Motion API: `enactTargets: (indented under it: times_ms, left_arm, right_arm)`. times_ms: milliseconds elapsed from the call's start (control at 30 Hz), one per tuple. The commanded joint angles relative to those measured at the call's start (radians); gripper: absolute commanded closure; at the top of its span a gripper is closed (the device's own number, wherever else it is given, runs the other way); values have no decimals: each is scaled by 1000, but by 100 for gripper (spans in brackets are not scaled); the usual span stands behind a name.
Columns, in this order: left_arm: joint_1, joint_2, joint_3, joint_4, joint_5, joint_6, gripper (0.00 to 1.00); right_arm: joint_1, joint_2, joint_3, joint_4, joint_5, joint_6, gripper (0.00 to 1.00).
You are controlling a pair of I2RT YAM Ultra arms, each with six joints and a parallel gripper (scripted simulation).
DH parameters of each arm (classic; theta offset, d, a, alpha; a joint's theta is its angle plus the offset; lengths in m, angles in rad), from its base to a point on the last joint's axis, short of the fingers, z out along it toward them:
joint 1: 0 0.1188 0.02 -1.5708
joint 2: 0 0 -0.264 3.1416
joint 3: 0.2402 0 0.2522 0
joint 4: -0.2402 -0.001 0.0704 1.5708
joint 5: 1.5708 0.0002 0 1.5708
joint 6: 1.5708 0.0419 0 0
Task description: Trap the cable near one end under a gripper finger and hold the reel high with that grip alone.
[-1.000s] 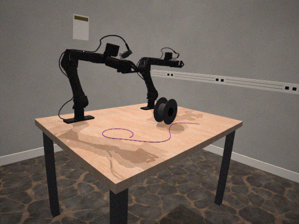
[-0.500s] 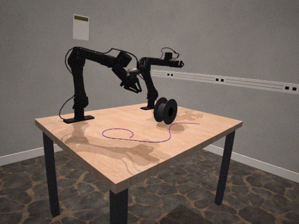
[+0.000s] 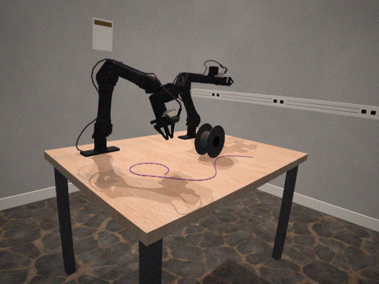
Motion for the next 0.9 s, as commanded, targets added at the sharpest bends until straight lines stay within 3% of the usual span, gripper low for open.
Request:
enactTargets:
  times_ms: [0,433,867]
  left_arm:
    - [-3,1,-8,13,-8,6,0]
    - [-3,1,-8,13,-8,6,0]
    - [-3,1,-8,13,-8,6,0]
  right_arm:
    - [6,44,53,-152,6,42,70]
    - [5,163,121,-328,3,91,70]
    - [5,183,138,-368,2,102,70]
